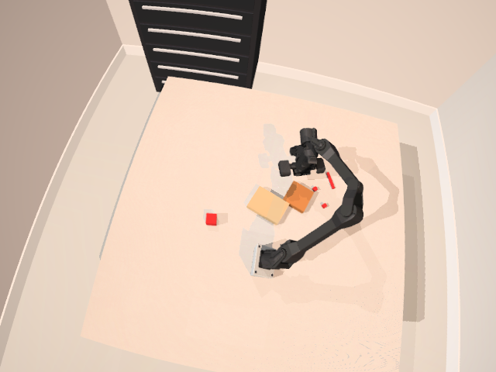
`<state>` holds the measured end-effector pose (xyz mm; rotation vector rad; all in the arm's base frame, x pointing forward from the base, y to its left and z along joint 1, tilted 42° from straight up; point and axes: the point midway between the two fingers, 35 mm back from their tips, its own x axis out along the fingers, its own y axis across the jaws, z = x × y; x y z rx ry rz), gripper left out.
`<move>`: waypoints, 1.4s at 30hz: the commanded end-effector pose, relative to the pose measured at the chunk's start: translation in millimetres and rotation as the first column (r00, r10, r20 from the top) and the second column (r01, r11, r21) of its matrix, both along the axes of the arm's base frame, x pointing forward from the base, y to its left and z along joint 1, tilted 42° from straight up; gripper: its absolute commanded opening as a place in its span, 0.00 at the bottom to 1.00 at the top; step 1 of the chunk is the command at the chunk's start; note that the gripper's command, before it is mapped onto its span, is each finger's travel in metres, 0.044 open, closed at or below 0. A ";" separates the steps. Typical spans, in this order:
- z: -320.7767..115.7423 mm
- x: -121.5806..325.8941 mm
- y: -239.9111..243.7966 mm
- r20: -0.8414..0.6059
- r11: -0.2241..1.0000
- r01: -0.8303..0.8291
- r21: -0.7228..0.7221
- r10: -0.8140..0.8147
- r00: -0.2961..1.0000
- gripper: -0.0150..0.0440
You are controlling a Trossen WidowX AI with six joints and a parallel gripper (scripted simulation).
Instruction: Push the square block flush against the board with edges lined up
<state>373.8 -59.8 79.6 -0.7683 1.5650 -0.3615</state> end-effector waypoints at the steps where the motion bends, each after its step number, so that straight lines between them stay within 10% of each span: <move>1: 9.4 -0.7 -7.7 0.084 0.996 0.089 0.002 -0.089 0.993 0.25; 18: 36.2 -6.6 -37.9 0.412 0.880 0.462 0.108 -0.463 0.785 0.25; 42: -5.4 -10.3 -73.0 0.416 0.879 0.465 0.108 -0.465 0.782 0.25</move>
